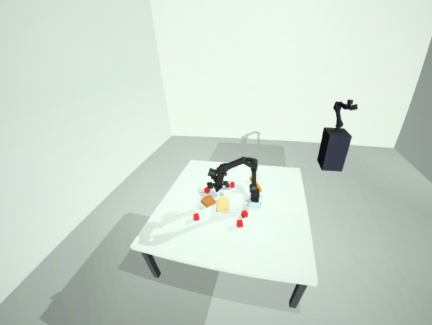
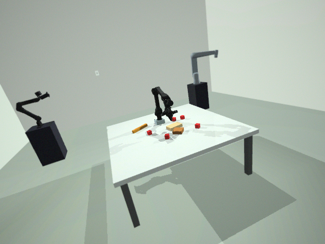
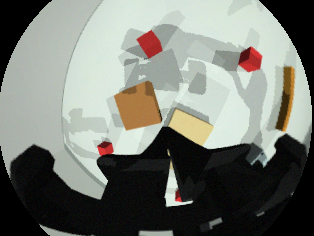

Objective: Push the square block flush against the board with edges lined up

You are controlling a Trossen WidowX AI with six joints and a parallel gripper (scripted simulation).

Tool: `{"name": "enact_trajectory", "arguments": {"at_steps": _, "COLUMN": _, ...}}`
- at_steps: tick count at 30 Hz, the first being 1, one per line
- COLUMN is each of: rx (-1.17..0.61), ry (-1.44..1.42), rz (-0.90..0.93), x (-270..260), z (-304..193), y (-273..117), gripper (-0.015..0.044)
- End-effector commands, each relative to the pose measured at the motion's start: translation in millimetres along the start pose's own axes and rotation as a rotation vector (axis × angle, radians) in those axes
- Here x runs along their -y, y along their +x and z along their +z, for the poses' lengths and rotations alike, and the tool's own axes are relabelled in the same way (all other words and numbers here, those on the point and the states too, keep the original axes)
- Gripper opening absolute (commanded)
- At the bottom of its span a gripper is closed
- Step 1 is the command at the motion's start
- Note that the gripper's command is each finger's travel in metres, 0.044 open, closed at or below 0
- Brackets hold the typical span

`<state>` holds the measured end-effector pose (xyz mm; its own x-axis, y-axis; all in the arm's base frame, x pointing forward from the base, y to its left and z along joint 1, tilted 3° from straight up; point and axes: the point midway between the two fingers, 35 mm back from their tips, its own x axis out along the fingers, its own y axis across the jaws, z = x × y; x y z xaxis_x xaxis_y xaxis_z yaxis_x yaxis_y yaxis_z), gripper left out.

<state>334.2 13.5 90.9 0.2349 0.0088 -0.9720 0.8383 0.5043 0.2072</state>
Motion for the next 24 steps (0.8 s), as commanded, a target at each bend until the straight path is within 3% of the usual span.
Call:
{"name": "enact_trajectory", "arguments": {"at_steps": 1, "rx": -0.031, "ry": 0.1, "rz": -0.071, "x": 19.6, "z": 6.7, "y": 13.6, "gripper": 0.0}}
{"name": "enact_trajectory", "arguments": {"at_steps": 10, "rx": -0.088, "ry": 0.351, "rz": -0.236, "x": 69.1, "z": 21.7, "y": 37.2, "gripper": 0.0}}
{"name": "enact_trajectory", "arguments": {"at_steps": 16, "rx": -0.092, "ry": 0.37, "rz": -0.248, "x": 73.3, "z": 22.2, "y": 41.8, "gripper": 0.0}}
{"name": "enact_trajectory", "arguments": {"at_steps": 20, "rx": -0.092, "ry": 0.37, "rz": -0.249, "x": 84.6, "z": 15.3, "y": 89.2, "gripper": 0.0}}
{"name": "enact_trajectory", "arguments": {"at_steps": 24, "rx": -0.092, "ry": 0.37, "rz": -0.249, "x": 85.5, "z": 14.7, "y": 92.0, "gripper": 0.0}}
